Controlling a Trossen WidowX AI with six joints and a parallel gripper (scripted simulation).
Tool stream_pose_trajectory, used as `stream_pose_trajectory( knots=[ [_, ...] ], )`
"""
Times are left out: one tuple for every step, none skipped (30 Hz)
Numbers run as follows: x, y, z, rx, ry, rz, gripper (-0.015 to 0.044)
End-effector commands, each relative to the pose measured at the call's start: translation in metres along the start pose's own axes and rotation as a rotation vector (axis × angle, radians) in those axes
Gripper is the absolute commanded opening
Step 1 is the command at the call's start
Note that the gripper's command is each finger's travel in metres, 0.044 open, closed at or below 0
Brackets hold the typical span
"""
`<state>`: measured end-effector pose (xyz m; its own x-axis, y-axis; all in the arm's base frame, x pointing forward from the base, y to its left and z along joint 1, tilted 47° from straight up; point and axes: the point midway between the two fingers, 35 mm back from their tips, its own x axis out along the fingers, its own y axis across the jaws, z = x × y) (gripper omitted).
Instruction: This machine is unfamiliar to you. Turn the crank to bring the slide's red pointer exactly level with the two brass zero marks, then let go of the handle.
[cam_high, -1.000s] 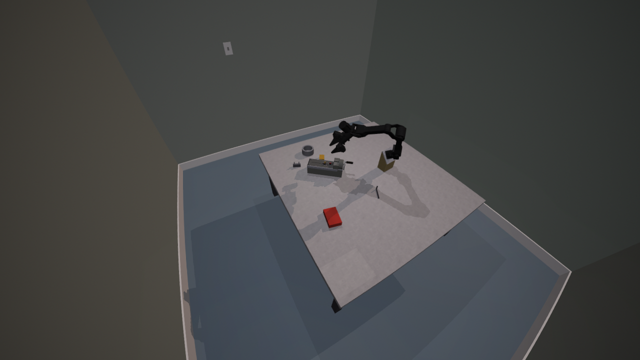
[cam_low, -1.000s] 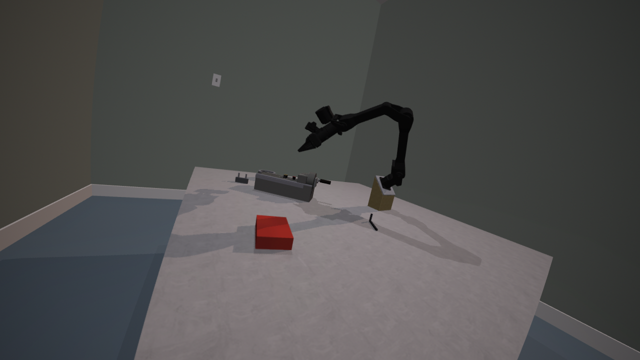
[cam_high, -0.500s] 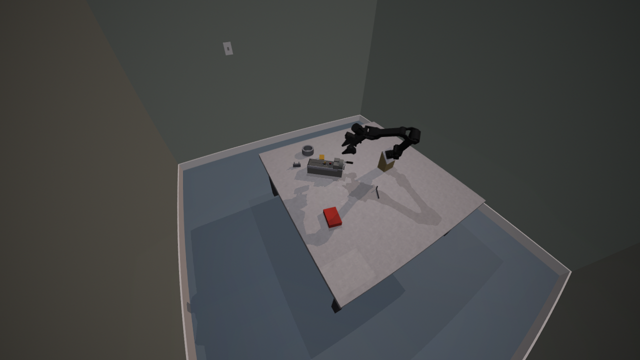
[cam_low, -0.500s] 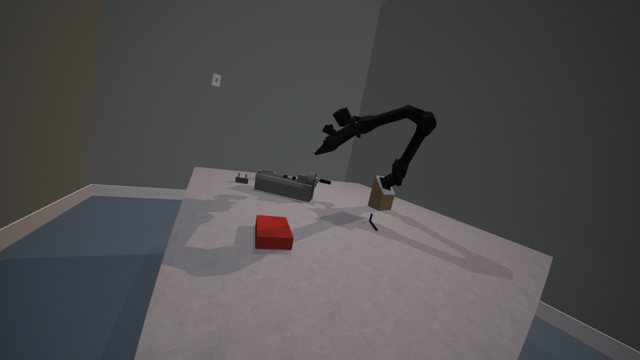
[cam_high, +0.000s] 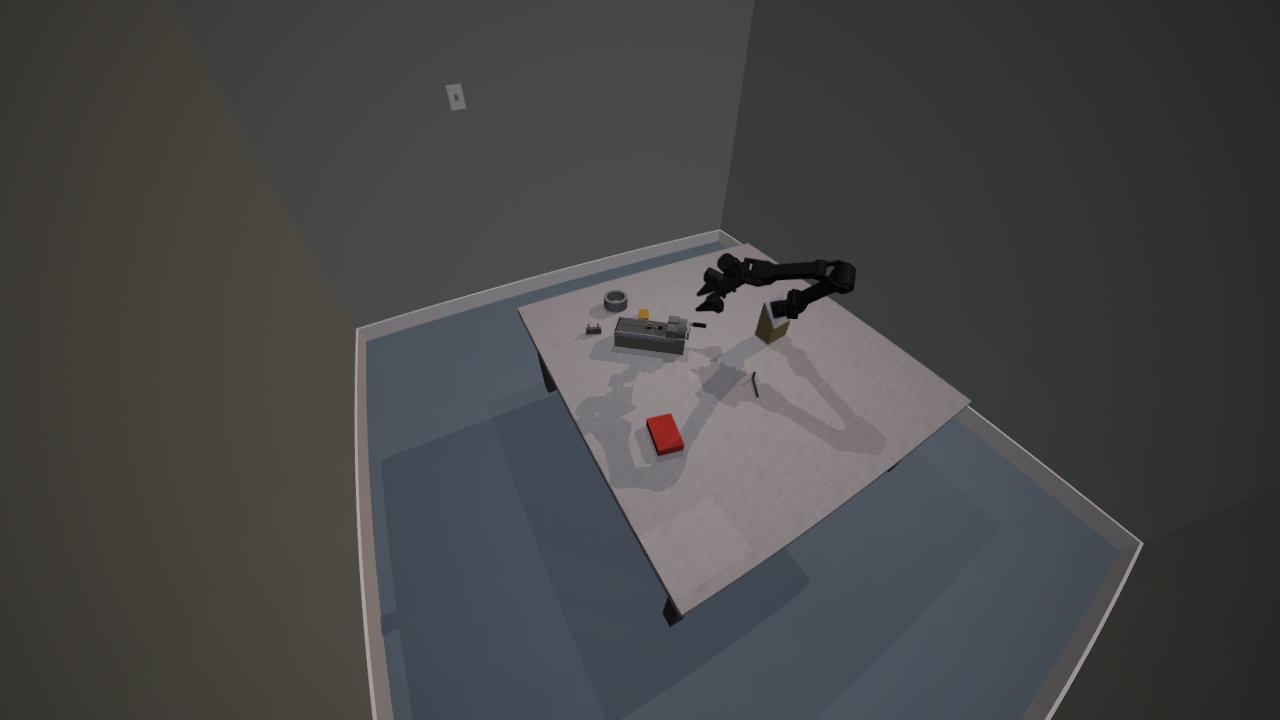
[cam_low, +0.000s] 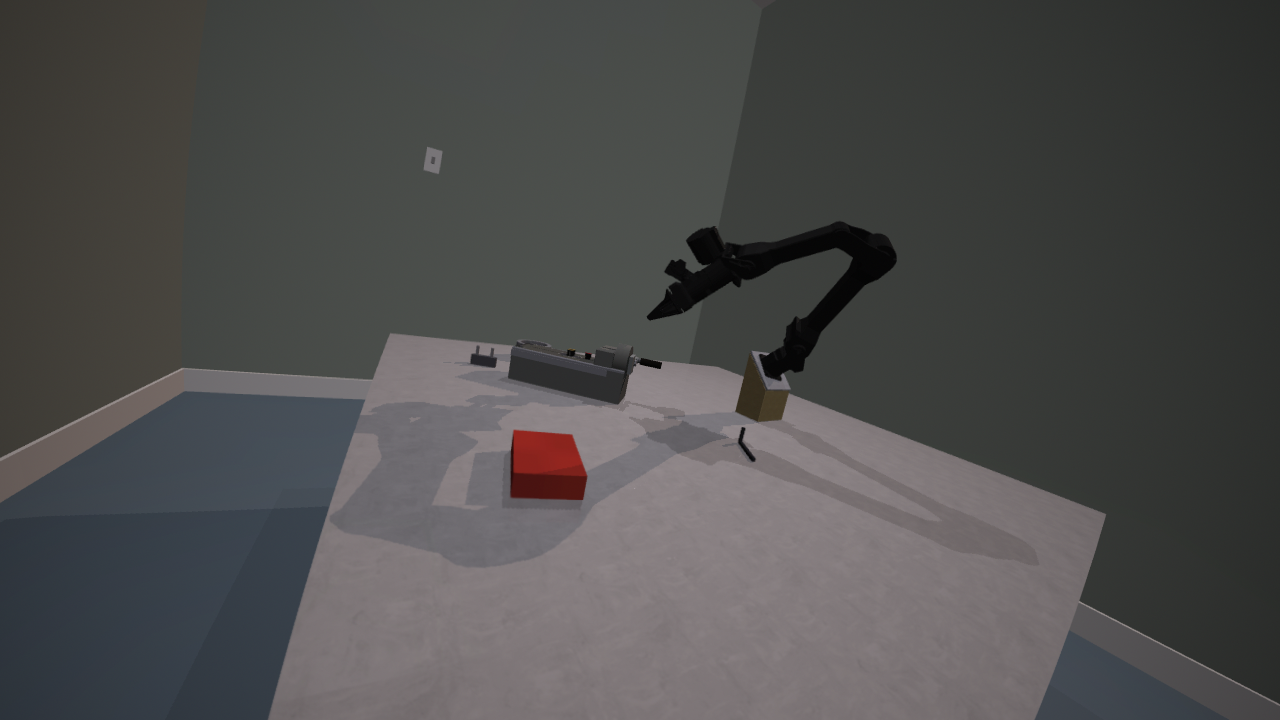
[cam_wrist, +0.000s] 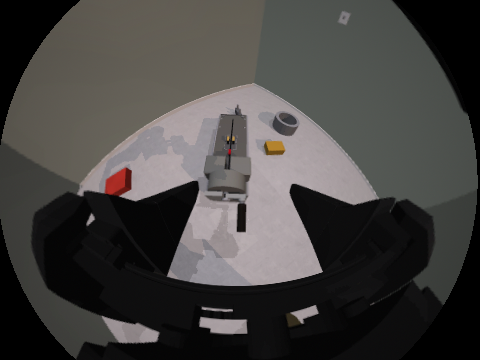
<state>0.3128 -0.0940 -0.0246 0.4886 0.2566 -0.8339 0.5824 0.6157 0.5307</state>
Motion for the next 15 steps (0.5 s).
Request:
stream_pose_trajectory(
  knots=[
    [0.013, -0.003, -0.017, 0.010, 0.018, -0.011, 0.0440],
    [0.017, -0.002, -0.021, 0.010, 0.018, -0.011, 0.0440],
    [0.021, -0.002, -0.025, 0.010, 0.018, -0.011, 0.0440],
    [0.025, -0.002, -0.029, 0.010, 0.018, -0.011, 0.0440],
    [0.028, -0.002, -0.033, 0.010, 0.018, -0.010, 0.0440],
    [0.032, -0.002, -0.037, 0.010, 0.018, -0.010, 0.0440],
    [0.035, -0.002, -0.041, 0.011, 0.018, -0.009, 0.0440],
    [0.038, -0.002, -0.045, 0.011, 0.018, -0.009, 0.0440],
    [0.041, -0.003, -0.049, 0.011, 0.018, -0.008, 0.0440],
    [0.042, -0.003, -0.051, 0.011, 0.018, -0.008, 0.0440],
    [0.042, -0.003, -0.052, 0.011, 0.018, -0.008, 0.0440],
    [0.042, -0.003, -0.052, 0.011, 0.018, -0.008, 0.0440],
    [0.043, -0.003, -0.052, 0.011, 0.018, -0.008, 0.0440],
    [0.043, -0.003, -0.052, 0.011, 0.018, -0.008, 0.0440],
    [0.044, -0.002, -0.053, 0.011, 0.018, -0.008, 0.0440]
  ],
)
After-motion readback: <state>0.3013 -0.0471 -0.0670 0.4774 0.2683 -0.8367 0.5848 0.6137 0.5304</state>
